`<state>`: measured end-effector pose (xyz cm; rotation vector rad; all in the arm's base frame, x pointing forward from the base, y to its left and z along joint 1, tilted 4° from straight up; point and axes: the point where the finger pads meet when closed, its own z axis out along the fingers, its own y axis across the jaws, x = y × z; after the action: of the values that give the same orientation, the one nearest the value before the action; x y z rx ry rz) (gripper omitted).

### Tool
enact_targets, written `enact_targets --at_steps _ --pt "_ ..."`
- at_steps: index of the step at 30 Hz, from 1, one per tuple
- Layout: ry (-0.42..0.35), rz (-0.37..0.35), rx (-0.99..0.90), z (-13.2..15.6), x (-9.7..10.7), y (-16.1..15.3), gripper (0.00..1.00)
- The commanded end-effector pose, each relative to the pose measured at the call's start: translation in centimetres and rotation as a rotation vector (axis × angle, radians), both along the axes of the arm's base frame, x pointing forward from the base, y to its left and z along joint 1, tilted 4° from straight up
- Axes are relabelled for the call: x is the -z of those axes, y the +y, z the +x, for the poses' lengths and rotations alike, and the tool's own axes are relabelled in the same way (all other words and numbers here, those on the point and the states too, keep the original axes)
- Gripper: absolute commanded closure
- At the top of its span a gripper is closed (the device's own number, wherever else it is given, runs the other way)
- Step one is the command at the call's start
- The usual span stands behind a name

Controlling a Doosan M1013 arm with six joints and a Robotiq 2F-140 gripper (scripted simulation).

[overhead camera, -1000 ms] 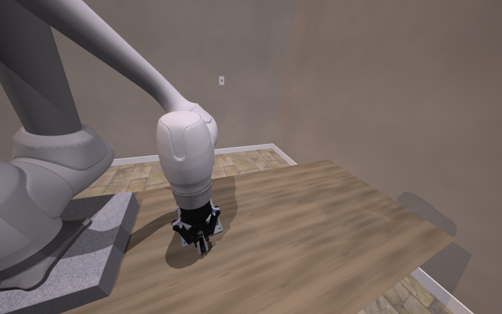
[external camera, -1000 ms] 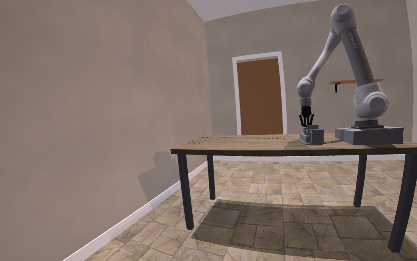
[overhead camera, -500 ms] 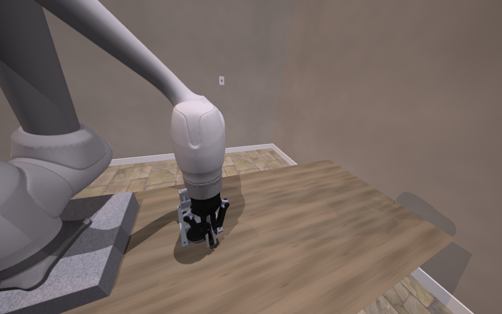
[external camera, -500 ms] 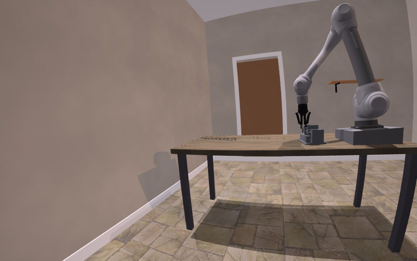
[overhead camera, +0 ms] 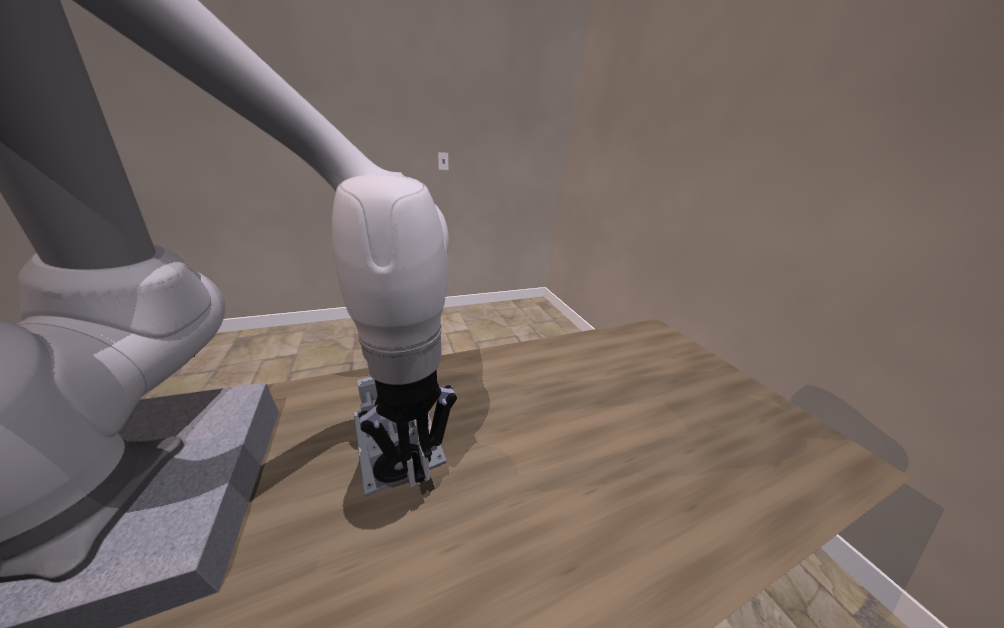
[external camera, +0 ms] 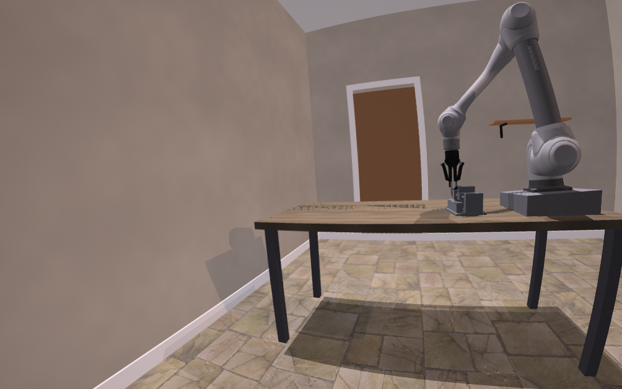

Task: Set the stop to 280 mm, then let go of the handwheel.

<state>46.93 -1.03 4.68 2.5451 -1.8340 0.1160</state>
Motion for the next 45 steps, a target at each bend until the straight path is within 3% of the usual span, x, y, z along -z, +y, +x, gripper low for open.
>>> enact_targets --at_steps 1,19,29,45 --pt "0.001 0.000 0.000 -0.3 -0.3 -0.1 0.96" --pt "0.001 0.000 0.000 -3.1 -0.9 -1.0 0.96" --pt "0.001 0.000 0.000 -4.7 1.0 -1.6 0.96" --pt "0.001 0.000 0.000 -4.4 3.1 -1.7 0.96"
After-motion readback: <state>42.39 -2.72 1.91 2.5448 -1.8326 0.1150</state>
